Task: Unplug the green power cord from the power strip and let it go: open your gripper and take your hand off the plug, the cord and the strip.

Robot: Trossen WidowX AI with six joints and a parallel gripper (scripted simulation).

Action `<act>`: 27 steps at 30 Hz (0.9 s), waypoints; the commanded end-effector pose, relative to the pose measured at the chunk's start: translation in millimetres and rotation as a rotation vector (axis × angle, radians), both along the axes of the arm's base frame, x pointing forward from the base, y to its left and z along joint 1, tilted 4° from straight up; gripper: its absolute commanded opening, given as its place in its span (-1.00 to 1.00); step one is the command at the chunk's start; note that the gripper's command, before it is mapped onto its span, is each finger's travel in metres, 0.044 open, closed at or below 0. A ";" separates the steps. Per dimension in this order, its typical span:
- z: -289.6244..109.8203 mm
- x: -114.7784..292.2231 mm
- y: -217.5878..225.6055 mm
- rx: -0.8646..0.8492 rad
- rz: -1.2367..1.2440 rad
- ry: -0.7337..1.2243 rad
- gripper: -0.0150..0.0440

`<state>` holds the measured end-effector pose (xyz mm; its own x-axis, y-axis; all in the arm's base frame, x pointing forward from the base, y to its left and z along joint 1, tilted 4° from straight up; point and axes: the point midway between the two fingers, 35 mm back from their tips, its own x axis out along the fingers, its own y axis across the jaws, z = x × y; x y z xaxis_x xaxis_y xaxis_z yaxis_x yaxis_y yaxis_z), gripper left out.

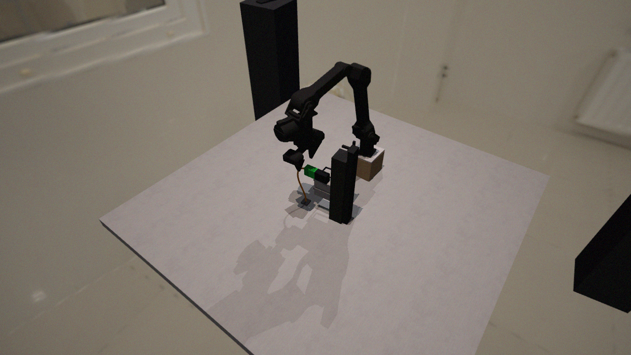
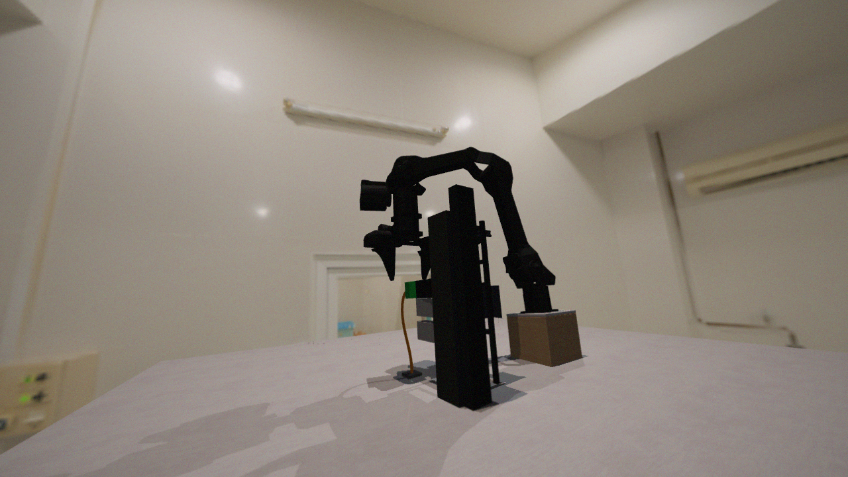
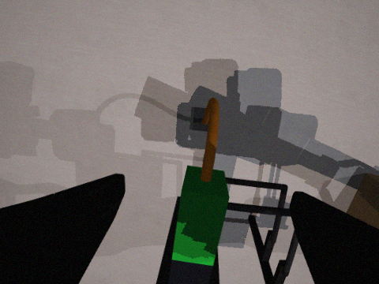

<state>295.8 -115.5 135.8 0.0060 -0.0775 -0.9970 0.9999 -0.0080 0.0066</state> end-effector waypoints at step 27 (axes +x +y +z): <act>12.8 -2.3 -47.3 -0.006 -0.008 -0.002 1.00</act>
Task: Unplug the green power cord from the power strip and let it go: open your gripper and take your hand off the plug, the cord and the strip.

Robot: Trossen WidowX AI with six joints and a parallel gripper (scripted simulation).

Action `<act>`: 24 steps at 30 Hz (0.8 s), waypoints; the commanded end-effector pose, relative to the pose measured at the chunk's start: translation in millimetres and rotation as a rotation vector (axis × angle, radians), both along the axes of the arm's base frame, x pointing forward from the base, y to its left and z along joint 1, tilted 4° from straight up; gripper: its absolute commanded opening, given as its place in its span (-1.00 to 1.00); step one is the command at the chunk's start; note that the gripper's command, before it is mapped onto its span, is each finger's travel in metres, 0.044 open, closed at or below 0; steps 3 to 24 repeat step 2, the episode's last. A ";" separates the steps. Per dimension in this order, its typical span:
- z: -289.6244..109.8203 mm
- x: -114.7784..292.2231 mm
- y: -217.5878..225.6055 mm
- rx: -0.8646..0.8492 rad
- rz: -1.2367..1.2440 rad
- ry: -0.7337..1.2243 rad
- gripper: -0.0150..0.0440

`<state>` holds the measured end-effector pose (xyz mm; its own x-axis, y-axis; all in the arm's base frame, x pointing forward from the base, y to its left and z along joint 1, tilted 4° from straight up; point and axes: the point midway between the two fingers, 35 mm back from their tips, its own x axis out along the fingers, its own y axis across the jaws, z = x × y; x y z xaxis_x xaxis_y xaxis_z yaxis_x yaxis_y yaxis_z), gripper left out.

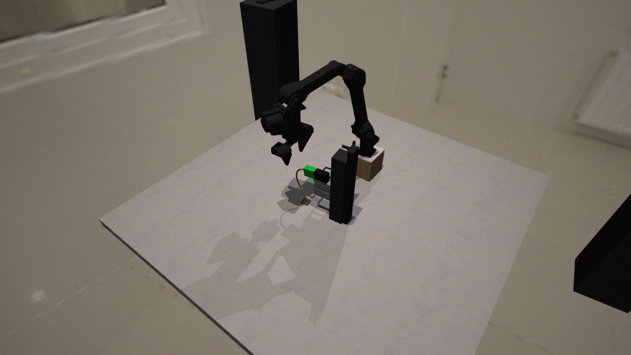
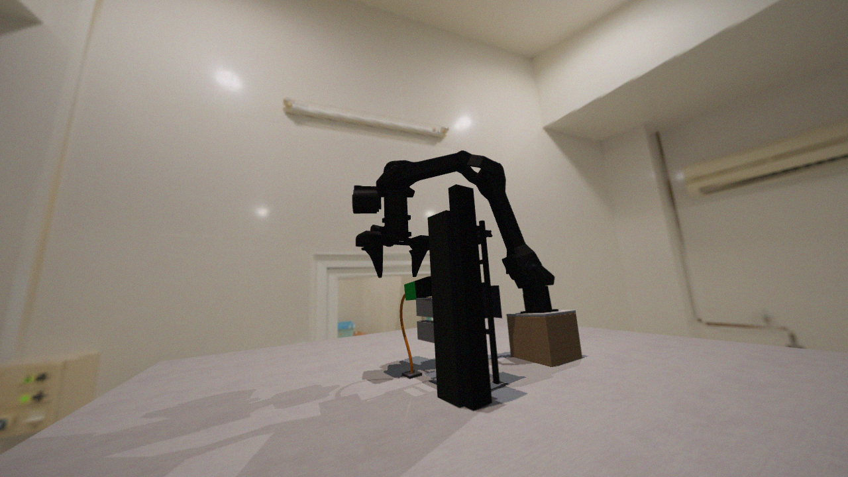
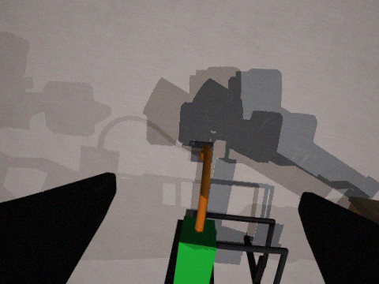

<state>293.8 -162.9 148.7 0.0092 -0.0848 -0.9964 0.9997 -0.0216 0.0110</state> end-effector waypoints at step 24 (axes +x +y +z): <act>-0.2 -0.2 0.0 0.001 0.005 0.002 1.00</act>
